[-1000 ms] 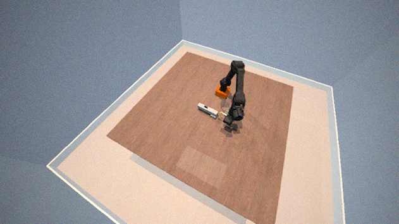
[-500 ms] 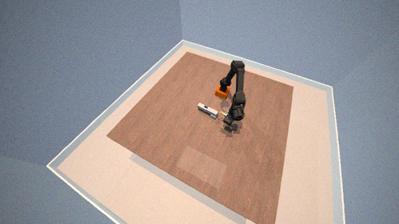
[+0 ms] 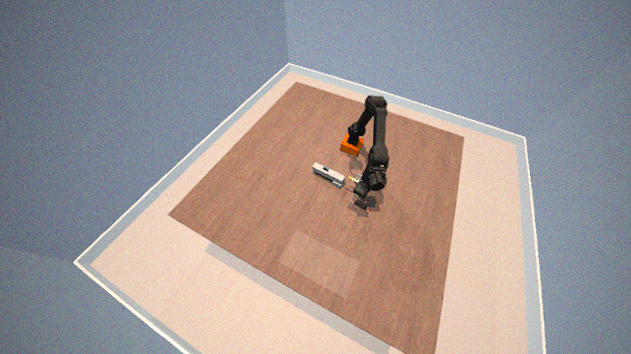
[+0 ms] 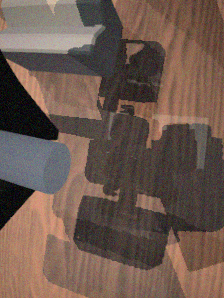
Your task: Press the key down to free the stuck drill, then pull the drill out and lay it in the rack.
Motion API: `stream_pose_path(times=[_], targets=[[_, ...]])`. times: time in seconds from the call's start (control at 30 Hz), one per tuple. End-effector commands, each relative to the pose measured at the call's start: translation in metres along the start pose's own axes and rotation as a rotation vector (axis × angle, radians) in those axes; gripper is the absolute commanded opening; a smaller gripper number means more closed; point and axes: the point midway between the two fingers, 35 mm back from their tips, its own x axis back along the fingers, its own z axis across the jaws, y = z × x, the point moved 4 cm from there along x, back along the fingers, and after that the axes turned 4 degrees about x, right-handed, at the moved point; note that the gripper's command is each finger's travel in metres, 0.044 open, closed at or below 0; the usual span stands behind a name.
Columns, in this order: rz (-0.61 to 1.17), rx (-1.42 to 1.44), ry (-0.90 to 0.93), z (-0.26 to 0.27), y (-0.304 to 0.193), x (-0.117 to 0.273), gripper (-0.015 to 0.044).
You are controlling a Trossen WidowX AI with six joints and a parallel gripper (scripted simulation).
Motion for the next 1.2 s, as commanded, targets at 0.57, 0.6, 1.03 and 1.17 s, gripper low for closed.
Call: stream_pose_path(times=[0.57,0.6,1.03,1.17], targets=[[-0.004,0.005,-0.003,0.014,0.005,-0.001,0.0000],[-0.004,0.005,-0.003,0.016,0.006,-0.002,0.0000],[-0.005,0.005,-0.001,0.036,0.011,-0.007,0.0000],[-0.005,0.005,-0.001,0.042,0.013,-0.008,0.0000]])
